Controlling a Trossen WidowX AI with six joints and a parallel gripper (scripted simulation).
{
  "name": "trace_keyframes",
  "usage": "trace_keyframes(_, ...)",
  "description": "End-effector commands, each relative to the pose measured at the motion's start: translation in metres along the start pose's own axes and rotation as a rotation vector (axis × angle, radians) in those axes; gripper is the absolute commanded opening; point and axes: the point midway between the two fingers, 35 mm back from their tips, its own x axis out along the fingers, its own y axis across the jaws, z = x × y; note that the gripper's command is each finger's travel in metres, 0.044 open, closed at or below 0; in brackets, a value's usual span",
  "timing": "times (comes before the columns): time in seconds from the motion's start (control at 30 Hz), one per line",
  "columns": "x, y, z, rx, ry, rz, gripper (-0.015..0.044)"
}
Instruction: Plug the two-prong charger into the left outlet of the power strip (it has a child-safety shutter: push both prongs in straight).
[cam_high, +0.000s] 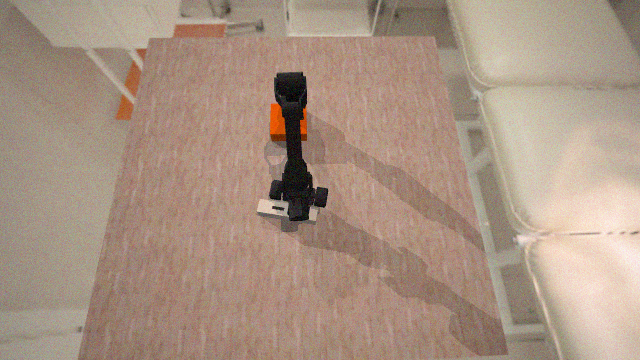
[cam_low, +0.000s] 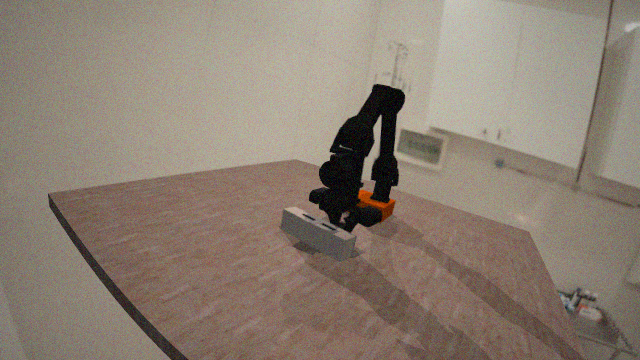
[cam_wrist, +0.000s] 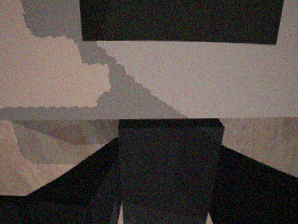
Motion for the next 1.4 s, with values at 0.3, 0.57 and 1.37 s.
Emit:
trace_keyframes(0.3,-0.002,0.002,0.012,-0.003,-0.025,0.007,0.0000)
trace_keyframes(0.57,-0.003,0.002,0.016,-0.003,-0.025,0.007,0.0000)
trace_keyframes(1.37,-0.001,0.000,0.009,-0.003,0.015,0.001,0.0000)
